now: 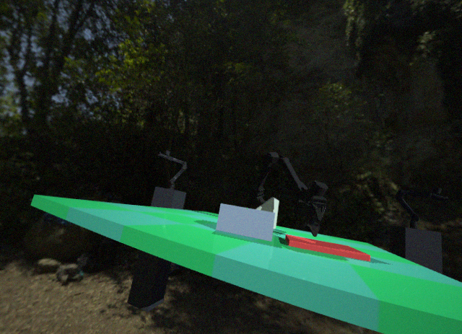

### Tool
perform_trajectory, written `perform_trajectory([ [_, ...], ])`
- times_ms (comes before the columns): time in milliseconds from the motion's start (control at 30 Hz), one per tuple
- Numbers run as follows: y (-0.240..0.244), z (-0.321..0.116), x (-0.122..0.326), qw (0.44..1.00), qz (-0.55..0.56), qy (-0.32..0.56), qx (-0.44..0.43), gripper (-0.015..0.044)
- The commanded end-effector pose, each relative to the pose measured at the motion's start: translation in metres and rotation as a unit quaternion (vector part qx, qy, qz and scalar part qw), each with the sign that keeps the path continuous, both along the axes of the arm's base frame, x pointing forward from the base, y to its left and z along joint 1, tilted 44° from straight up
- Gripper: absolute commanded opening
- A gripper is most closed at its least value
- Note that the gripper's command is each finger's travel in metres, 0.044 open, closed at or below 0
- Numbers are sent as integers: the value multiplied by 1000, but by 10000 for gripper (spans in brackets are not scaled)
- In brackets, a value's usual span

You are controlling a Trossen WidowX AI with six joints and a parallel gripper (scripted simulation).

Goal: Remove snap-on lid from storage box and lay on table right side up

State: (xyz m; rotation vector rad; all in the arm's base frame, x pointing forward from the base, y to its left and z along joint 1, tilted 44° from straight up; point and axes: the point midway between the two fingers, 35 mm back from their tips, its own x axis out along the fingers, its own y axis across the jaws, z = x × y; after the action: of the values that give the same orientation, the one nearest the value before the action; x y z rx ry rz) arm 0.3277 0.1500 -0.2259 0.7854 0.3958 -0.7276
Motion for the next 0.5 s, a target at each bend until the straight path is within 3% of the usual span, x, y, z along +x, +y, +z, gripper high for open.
perform_trajectory([
  [0, 0, 2, -10, 1000, -1, -1, -1, 440],
  [467, 1, 5, -39, 1000, -1, 0, -1, 440],
])
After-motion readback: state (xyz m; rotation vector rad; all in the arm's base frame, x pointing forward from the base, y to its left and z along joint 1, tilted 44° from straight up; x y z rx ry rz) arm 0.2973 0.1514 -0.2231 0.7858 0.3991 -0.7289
